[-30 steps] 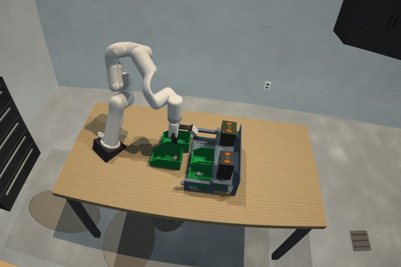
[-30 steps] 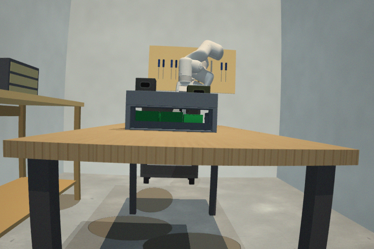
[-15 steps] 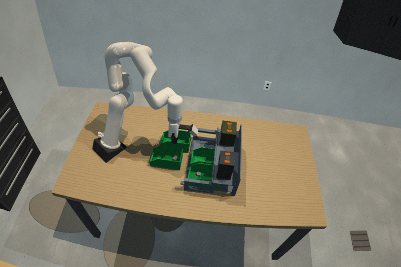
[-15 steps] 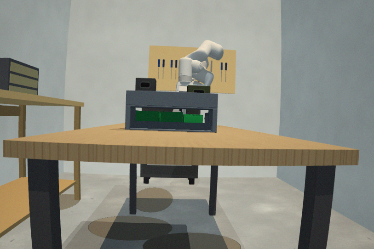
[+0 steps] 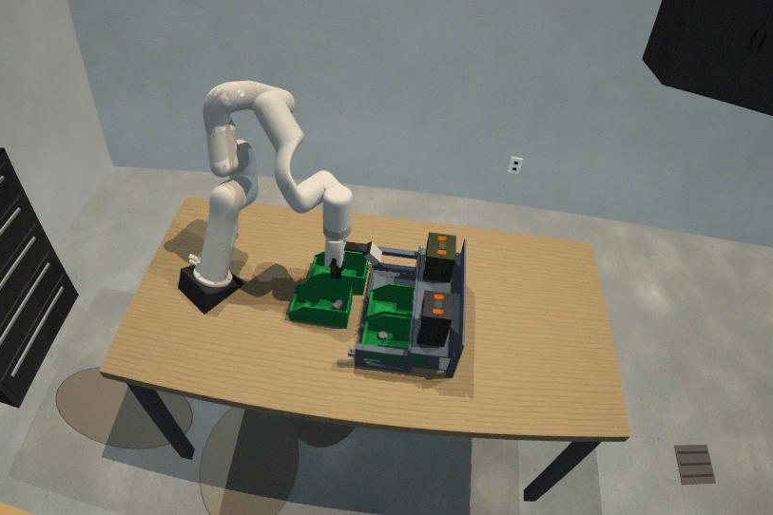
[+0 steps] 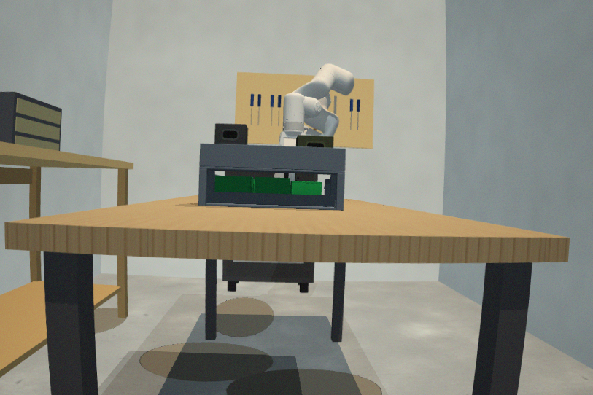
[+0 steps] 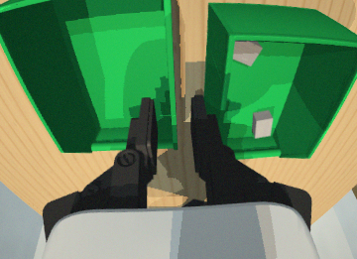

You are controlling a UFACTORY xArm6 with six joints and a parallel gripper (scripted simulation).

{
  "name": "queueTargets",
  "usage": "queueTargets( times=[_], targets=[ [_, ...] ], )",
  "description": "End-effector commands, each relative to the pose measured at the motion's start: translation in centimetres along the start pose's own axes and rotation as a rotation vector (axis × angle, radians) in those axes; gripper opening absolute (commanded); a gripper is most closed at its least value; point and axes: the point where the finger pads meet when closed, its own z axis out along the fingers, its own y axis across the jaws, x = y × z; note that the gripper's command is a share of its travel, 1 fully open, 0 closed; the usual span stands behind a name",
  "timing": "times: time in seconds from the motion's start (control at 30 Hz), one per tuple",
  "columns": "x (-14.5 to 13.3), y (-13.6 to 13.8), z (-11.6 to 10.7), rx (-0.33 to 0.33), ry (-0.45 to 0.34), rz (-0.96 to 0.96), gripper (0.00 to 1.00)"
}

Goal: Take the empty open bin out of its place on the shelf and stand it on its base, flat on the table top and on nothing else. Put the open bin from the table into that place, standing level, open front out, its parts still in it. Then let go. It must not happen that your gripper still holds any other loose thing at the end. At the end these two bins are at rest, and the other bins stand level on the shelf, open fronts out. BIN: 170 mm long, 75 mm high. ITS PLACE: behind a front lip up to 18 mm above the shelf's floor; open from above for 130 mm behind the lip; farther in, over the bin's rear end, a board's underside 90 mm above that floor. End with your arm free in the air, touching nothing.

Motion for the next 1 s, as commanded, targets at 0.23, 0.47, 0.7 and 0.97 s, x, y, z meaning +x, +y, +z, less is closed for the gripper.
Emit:
queueTargets(
  times=[0.23, 0.47, 0.7, 0.97],
  targets=[
    [0.1, 0.0, 1.1, -0.001, 0.003, -0.001, 0.26],
    [0.1, 0.0, 2.1, -0.001, 0.003, -0.001, 0.26],
    [0.1, 0.0, 3.0, -0.001, 0.003, -0.001, 0.26],
    [0.1, 0.0, 3.4, -0.001, 0.003, -0.001, 0.26]
  ],
)
